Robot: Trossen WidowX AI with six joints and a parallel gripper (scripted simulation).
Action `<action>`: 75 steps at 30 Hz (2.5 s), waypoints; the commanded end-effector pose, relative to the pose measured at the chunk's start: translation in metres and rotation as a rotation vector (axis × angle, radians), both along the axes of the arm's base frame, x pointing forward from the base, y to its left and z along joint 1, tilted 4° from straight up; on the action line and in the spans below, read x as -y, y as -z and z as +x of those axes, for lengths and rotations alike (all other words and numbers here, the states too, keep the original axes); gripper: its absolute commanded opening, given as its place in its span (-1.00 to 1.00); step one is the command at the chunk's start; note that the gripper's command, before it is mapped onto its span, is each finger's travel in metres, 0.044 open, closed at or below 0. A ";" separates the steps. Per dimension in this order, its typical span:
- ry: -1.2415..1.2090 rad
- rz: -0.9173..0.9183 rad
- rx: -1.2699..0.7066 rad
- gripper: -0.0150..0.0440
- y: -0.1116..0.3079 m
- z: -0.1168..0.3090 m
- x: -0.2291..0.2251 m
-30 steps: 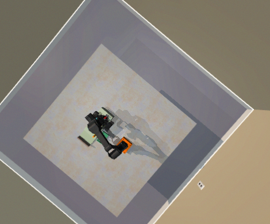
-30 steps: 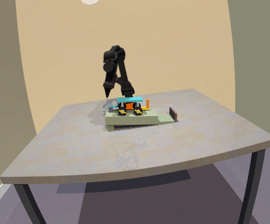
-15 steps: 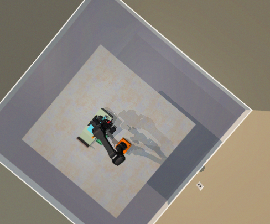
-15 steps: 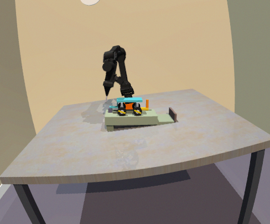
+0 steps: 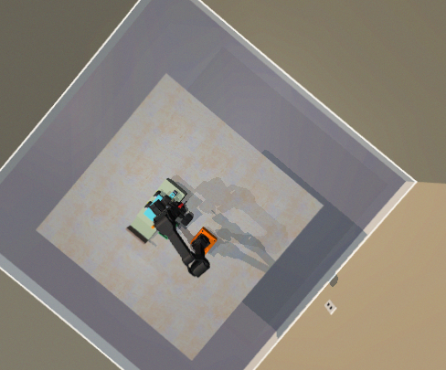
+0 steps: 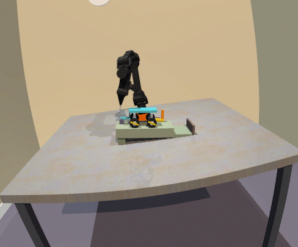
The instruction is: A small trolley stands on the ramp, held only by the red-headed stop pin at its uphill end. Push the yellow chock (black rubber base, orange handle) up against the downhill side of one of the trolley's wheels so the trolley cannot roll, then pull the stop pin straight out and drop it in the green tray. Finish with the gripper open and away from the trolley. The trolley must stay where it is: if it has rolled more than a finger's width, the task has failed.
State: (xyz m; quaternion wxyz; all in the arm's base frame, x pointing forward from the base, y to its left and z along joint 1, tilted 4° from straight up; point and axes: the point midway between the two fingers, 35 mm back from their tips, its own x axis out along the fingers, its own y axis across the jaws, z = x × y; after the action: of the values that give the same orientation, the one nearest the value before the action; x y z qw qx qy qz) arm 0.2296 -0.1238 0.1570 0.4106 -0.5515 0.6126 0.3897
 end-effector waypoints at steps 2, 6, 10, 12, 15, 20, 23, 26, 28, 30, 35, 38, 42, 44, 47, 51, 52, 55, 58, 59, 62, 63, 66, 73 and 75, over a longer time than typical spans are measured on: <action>0.001 -0.001 -0.003 -0.49 0.004 0.001 -0.016; 0.001 0.000 -0.003 -0.49 0.008 0.003 -0.031; 0.001 0.002 -0.002 -0.49 0.011 0.005 -0.046; 0.001 0.002 -0.002 -0.49 0.012 0.006 -0.053; 0.001 0.003 -0.002 -0.49 0.015 0.007 -0.064; 0.001 0.005 -0.002 -0.49 0.018 0.009 -0.082; 0.001 0.006 -0.002 -0.49 0.021 0.010 -0.093; 0.001 0.007 -0.002 -0.49 0.024 0.011 -0.106; 0.001 0.008 -0.002 -0.49 0.026 0.012 -0.114; 0.001 0.008 -0.002 -0.49 0.028 0.012 -0.123; 0.001 0.010 -0.002 -0.49 0.033 0.013 -0.144; 0.001 0.011 -0.002 -0.49 0.037 0.013 -0.156; 0.001 0.013 -0.002 -0.49 0.042 0.013 -0.173; 0.001 0.013 -0.002 -0.49 0.044 0.014 -0.181; 0.001 0.014 -0.002 -0.49 0.047 0.014 -0.194; 0.001 0.016 -0.002 -0.49 0.051 0.014 -0.211; 0.001 0.016 -0.002 -0.49 0.052 0.014 -0.214; 0.001 0.016 -0.002 -0.49 0.053 0.014 -0.217; -0.019 0.021 -0.008 -0.49 0.053 0.014 -0.217; -0.038 0.026 -0.013 -0.49 0.053 0.014 -0.217; -0.124 0.047 -0.036 -0.49 0.053 0.014 -0.216; -0.153 0.054 -0.043 -0.49 0.053 0.014 -0.216; -0.242 0.074 -0.063 -0.49 0.052 0.013 -0.215; -0.451 0.116 -0.105 -0.49 0.052 0.013 -0.214; -0.512 0.126 -0.116 -0.49 0.052 0.013 -0.214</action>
State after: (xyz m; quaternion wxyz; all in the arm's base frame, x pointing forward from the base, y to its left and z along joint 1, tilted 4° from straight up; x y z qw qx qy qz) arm 0.2431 0.0912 0.1045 0.3117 -0.6284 0.4741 0.5321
